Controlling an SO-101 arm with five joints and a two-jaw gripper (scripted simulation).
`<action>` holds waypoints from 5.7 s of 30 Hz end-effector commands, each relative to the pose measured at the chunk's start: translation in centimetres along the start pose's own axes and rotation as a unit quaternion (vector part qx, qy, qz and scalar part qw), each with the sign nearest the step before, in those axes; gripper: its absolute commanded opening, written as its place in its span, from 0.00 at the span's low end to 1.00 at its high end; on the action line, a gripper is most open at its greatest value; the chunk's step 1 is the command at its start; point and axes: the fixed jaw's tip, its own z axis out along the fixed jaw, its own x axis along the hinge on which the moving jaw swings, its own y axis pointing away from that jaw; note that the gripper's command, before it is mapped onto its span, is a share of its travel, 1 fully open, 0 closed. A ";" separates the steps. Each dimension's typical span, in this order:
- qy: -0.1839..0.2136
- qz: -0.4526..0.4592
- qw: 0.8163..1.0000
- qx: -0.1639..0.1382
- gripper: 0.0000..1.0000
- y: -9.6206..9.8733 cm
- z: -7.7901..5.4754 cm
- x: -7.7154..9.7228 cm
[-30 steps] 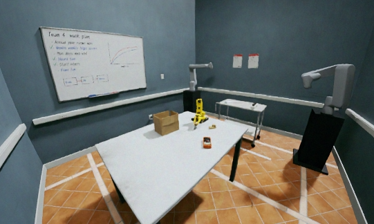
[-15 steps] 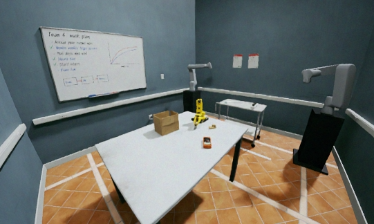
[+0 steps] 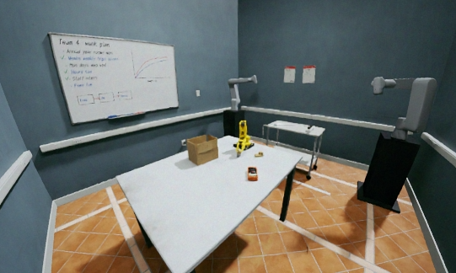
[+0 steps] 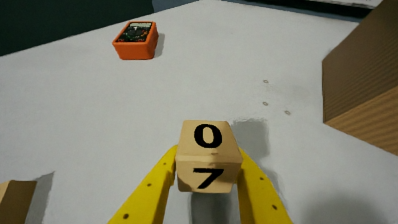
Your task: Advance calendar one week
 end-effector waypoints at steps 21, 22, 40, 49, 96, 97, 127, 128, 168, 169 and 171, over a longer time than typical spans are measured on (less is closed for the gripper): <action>-0.007 0.003 1.000 -0.005 0.00 0.3 0.4 0.6; -0.007 0.003 1.000 -0.005 0.00 0.3 0.5 0.7; -0.007 0.003 1.000 -0.005 0.00 0.2 0.7 1.3; -0.007 0.003 1.000 -0.005 0.00 0.2 0.7 1.4; -0.007 0.003 1.000 -0.005 0.17 0.2 1.2 2.4; -0.007 0.003 1.000 -0.005 0.17 0.2 1.2 2.4; -0.007 0.003 1.000 -0.005 0.36 0.2 1.2 2.4; -0.007 0.003 1.000 -0.005 0.36 0.2 1.2 2.4; 0.013 0.320 0.947 -0.003 0.36 0.2 -0.9 2.2; 0.013 0.320 0.947 -0.003 0.36 0.2 -0.9 2.2; 0.013 0.320 0.947 -0.003 0.36 0.2 -0.9 2.2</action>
